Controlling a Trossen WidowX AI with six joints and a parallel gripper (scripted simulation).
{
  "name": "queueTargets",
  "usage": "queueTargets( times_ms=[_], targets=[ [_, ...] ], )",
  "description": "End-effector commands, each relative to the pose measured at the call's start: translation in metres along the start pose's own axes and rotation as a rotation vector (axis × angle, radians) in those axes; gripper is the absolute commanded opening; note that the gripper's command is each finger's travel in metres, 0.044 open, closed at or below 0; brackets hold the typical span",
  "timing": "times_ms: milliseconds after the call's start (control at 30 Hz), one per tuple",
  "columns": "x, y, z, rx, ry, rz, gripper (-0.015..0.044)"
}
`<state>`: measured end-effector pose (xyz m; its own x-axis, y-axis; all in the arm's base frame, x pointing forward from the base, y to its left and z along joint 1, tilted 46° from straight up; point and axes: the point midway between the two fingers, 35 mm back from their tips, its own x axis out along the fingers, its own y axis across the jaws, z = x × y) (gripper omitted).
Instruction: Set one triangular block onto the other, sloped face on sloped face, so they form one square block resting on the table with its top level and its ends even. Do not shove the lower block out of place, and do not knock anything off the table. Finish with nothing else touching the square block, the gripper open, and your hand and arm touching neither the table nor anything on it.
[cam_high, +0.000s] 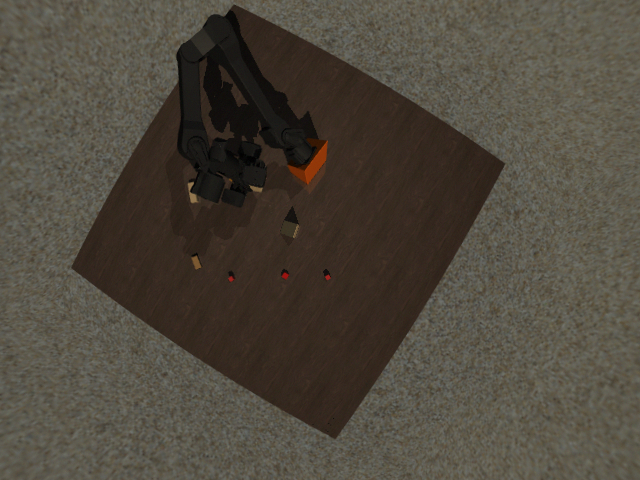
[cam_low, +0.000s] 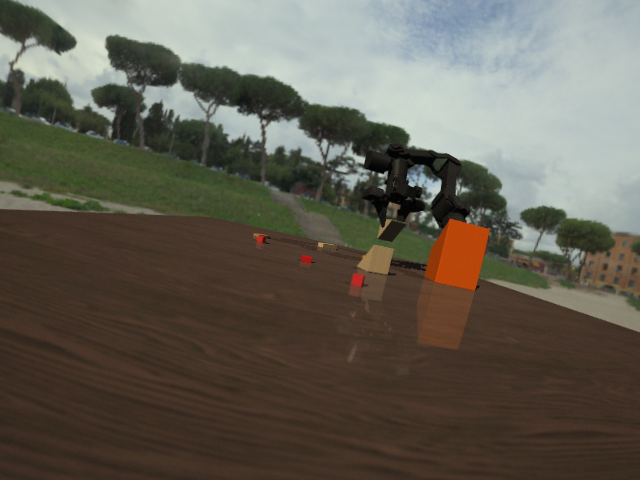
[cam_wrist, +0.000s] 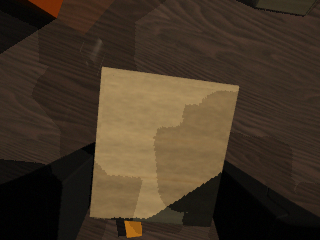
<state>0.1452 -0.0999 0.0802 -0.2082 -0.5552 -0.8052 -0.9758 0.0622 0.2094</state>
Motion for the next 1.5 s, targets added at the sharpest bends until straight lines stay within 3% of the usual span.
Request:
queueTargets(
  times_ms=[0,1067,1467],
  targets=[
    [-0.006,-0.013,0.005,-0.002,-0.008,-0.008,0.0],
    [-0.039,-0.103,0.089,0.0,-0.009,-0.009,0.0],
    [0.009,-0.106,0.101,-0.002,-0.015,-0.005,0.0]
  ],
)
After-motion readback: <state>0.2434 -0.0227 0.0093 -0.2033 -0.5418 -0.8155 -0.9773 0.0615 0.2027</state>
